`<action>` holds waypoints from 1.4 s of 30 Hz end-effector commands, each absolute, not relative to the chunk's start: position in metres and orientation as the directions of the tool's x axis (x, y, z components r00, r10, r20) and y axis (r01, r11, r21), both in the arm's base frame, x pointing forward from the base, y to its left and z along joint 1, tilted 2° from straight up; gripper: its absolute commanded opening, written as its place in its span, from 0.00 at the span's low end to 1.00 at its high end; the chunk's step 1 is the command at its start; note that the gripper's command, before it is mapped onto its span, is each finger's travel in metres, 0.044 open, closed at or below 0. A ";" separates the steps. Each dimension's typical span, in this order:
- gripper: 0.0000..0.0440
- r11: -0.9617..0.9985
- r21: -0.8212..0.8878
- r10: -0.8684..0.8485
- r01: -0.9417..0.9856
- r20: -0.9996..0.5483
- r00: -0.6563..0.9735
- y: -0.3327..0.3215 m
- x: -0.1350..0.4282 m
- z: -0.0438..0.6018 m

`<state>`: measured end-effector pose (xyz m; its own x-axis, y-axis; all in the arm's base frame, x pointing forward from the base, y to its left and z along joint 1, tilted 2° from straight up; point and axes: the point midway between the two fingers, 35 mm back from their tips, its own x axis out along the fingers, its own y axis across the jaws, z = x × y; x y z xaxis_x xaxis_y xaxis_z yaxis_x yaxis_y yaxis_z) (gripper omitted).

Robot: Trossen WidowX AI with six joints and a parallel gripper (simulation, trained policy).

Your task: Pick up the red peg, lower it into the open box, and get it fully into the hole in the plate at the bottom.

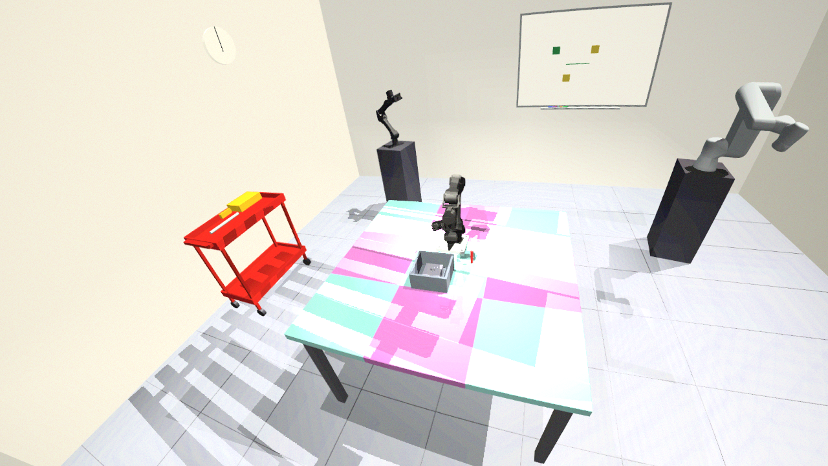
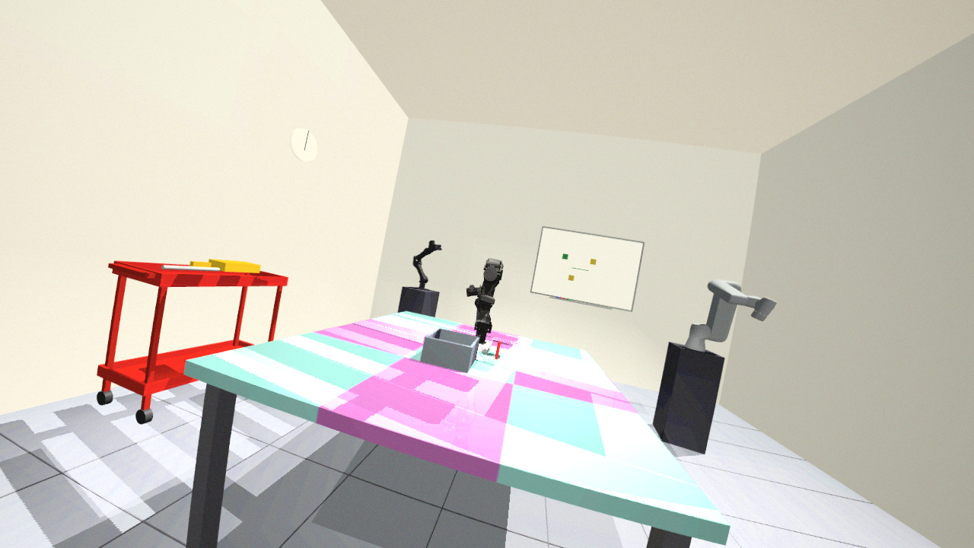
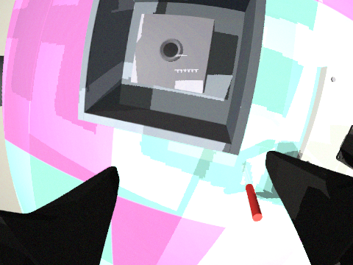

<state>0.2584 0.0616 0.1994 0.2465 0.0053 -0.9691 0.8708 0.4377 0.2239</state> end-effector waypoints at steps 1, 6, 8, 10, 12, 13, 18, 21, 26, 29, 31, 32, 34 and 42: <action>1.00 0.499 0.145 -0.006 0.855 -0.985 0.171 0.078 0.231 0.188; 1.00 0.558 0.063 -0.017 0.827 -0.996 0.087 0.097 0.203 0.171; 1.00 0.579 0.036 -0.021 0.815 -0.998 0.059 0.104 0.193 0.164; 1.00 0.598 0.013 -0.025 0.802 -0.999 0.035 0.111 0.184 0.156; 1.00 0.615 -0.005 -0.028 0.789 -0.999 0.016 0.117 0.176 0.149; 1.00 0.623 -0.011 -0.030 0.783 -1.000 0.009 0.120 0.173 0.145; 1.00 0.655 -0.026 -0.034 0.755 -0.999 -0.005 0.133 0.162 0.124; 1.00 0.670 -0.025 -0.036 0.742 -0.999 -0.001 0.140 0.159 0.110; 1.00 0.688 -0.012 -0.039 0.726 -0.999 0.021 0.148 0.157 0.085; 0.99 0.699 0.001 -0.040 0.716 -0.998 0.039 0.152 0.157 0.071; 0.98 0.706 0.010 -0.038 0.708 -0.998 0.052 0.154 0.157 0.062; 0.97 0.710 0.013 -0.038 0.704 -0.998 0.057 0.154 0.157 0.058; 0.95 0.718 0.017 -0.039 0.696 -0.997 0.064 0.155 0.158 0.051; 0.56 0.745 -0.018 -0.059 0.667 -0.997 0.039 0.153 0.155 0.027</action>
<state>0.1559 0.1540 0.0362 0.0470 -0.0484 -0.9977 0.6811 0.7321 -0.0035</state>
